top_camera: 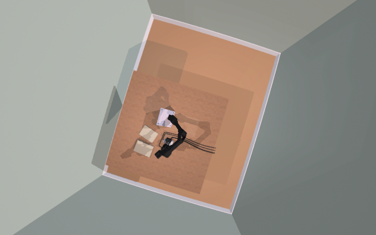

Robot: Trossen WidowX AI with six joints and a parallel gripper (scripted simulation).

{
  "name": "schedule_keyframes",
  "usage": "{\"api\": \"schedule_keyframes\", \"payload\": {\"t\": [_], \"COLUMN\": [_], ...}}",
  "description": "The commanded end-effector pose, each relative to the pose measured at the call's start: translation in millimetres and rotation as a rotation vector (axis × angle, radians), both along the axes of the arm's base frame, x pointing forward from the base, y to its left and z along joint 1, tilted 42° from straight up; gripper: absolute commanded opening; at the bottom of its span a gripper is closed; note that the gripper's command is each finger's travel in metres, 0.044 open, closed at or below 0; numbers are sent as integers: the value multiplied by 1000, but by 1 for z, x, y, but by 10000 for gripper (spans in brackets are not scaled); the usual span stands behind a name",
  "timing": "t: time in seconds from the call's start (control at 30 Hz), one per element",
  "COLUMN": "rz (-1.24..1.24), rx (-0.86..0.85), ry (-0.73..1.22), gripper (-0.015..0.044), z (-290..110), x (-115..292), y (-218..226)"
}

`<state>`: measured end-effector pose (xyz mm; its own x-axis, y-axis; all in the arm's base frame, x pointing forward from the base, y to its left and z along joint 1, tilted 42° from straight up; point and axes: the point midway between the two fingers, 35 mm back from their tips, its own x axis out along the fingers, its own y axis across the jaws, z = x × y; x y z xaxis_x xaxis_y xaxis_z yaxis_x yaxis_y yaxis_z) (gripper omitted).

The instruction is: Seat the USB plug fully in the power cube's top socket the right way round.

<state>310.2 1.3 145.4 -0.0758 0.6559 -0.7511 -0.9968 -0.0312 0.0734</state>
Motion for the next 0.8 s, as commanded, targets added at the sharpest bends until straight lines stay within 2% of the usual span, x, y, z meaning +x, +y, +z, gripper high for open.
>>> {"api": "schedule_keyframes", "payload": {"t": [0.0, 0.77], "rz": [11, 11], "rx": [11, 11], "ry": [-4, -4], "gripper": [440, 440], "z": [1, -15], "x": [1, -1], "y": [3, 17]}}
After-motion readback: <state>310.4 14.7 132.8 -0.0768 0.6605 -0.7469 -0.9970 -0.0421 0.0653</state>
